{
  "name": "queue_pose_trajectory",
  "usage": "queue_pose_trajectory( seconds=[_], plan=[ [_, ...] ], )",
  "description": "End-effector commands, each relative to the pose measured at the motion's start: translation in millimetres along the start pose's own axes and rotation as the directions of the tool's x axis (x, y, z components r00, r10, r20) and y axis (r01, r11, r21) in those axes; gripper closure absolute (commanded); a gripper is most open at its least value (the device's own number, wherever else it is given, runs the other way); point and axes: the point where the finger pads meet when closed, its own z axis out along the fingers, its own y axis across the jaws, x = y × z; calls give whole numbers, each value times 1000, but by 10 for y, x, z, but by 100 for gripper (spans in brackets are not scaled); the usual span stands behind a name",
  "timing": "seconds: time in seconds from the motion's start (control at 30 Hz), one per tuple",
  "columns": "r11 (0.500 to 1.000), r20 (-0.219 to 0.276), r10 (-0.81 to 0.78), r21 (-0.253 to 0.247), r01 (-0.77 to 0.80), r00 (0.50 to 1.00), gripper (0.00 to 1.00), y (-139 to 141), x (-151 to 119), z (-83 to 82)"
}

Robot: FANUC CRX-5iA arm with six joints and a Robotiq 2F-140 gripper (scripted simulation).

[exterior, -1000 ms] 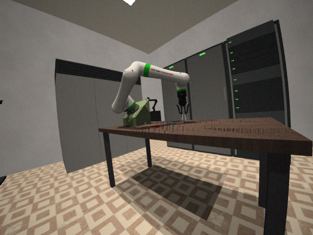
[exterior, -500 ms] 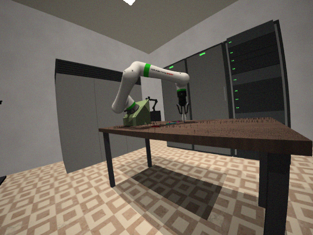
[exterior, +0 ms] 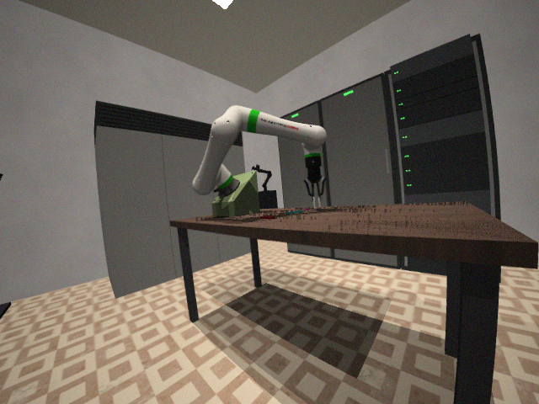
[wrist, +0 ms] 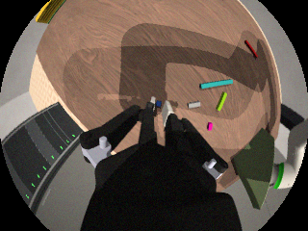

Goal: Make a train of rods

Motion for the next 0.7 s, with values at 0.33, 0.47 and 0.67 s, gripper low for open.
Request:
queue_pose_trajectory(
  seconds=[0.33, 0.47, 0.67],
  plan=[
    [1000, 0, 0, 0, 0, 1000, 85, -2, -1, 117],
    [1000, 0, 0, 0, 0, 1000, 85, -2, -1, 130],
    [1000, 0, 0, 1, 0, 1000, 85, -2, -1, 144]
  ],
)
